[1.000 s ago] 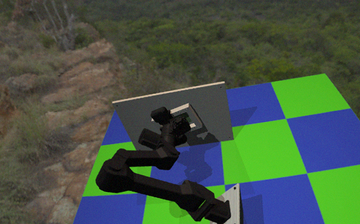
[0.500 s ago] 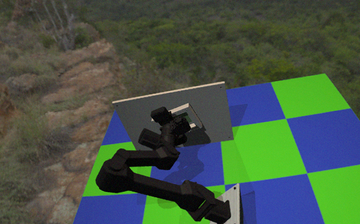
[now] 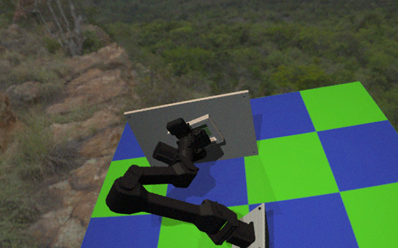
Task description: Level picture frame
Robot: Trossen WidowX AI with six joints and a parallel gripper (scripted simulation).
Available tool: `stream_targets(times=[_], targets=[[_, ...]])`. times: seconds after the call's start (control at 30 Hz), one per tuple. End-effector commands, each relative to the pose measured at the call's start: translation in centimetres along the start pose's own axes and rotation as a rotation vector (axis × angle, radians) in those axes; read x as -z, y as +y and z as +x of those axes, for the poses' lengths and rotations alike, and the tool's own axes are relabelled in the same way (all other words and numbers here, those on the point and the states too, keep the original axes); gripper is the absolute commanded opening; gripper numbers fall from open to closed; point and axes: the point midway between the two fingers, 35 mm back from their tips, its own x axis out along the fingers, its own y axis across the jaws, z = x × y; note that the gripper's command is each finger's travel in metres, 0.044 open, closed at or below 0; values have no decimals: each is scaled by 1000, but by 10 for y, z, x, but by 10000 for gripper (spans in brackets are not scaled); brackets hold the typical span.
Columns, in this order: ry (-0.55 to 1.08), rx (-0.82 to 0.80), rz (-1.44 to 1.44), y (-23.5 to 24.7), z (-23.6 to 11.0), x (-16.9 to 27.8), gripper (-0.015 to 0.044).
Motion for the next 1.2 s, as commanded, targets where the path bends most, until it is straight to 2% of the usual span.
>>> stream_targets(times=[0.0,1.17], targets=[[0,-3,5,3,0,0,0],[0,-4,5,9,0,0,0]])
